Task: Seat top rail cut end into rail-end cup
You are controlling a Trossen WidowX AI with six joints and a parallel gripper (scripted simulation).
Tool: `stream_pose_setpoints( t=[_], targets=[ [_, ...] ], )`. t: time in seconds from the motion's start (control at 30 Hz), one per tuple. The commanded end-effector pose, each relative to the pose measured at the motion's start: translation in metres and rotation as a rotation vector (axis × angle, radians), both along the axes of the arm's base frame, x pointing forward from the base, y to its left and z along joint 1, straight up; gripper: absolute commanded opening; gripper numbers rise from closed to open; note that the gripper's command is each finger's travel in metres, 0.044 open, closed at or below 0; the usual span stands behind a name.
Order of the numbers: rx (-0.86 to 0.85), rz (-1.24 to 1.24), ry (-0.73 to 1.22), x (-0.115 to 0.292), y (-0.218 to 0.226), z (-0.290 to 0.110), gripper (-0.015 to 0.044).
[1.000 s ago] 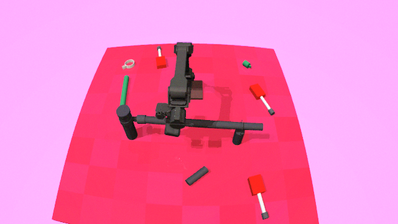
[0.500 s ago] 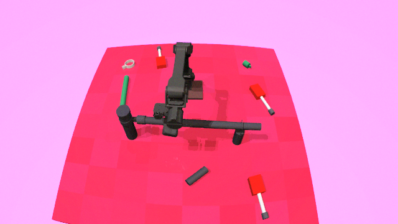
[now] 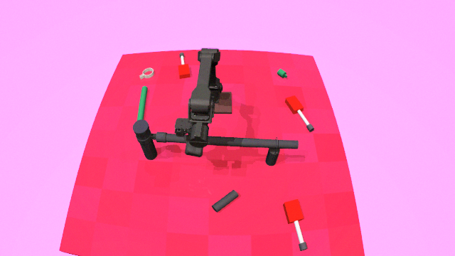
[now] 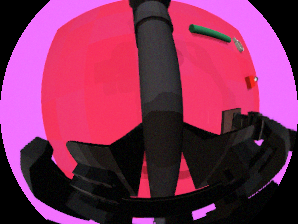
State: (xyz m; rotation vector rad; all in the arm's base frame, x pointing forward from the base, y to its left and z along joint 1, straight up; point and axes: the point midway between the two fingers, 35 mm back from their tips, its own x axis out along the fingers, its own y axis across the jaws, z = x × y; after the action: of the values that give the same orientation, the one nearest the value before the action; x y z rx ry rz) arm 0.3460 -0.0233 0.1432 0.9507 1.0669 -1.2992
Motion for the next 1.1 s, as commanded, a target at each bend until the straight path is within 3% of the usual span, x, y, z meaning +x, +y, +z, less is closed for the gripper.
stream_pose_setpoints(
  t=[0.0,0.43,0.87,1.07],
  targets=[
    [0.000,0.000,-0.002,0.000,0.000,0.001,0.0105],
    [0.002,0.000,-0.001,0.000,0.016,0.016,0.0440],
    [-0.001,0.010,-0.005,-0.004,0.039,0.039,0.0440],
    [0.014,0.042,-0.109,-0.008,0.048,0.074,0.0440]
  ],
)
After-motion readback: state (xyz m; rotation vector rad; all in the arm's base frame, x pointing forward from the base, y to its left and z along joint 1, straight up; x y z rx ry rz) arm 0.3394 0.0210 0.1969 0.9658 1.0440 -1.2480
